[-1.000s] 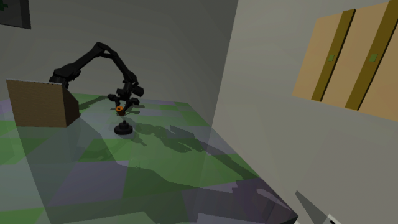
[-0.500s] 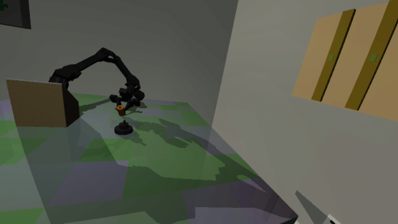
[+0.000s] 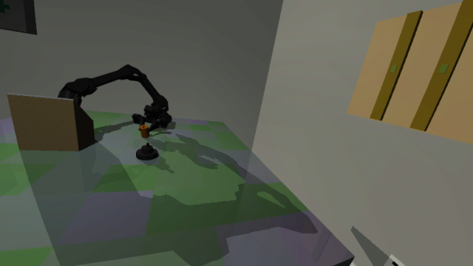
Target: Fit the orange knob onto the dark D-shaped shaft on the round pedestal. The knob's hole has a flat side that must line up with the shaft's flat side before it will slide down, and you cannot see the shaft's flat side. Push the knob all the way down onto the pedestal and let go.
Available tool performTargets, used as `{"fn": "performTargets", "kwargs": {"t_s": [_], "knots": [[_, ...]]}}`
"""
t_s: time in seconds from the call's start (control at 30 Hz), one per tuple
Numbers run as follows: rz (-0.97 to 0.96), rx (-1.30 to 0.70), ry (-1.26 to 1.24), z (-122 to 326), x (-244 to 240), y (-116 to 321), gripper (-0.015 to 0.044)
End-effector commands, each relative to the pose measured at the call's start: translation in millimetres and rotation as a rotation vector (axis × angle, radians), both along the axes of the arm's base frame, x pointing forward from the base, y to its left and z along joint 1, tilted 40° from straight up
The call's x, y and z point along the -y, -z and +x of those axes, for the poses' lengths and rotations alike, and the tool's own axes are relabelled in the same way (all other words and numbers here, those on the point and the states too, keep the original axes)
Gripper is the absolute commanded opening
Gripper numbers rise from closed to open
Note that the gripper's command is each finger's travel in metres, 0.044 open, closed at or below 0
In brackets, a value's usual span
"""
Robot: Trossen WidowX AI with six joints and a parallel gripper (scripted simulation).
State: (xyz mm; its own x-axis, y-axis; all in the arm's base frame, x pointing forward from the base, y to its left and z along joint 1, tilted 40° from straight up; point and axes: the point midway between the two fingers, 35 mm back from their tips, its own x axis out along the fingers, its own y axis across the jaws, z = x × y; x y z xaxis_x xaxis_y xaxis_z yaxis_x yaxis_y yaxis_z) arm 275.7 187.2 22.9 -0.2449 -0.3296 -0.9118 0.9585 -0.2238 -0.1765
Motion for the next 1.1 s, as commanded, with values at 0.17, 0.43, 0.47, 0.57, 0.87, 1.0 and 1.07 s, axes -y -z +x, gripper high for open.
{"fn": "performTargets", "kwargs": {"t_s": [0.17,0.43,0.47,0.57,0.87,1.0,1.07], "knots": [[0.009,0.011,0.006,1.7,0.2,-0.7,0.0233],[0.009,0.011,0.006,1.7,0.2,-0.7,0.026],[0.009,0.011,0.006,1.7,0.2,-0.7,0.026],[0.009,0.011,0.006,1.7,0.2,-0.7,0.026],[0.009,0.011,0.006,1.7,0.2,-0.7,0.026],[0.009,0.011,0.006,1.7,0.2,-0.7,0.026],[0.009,0.011,0.006,1.7,0.2,-0.7,0.0312]]}}
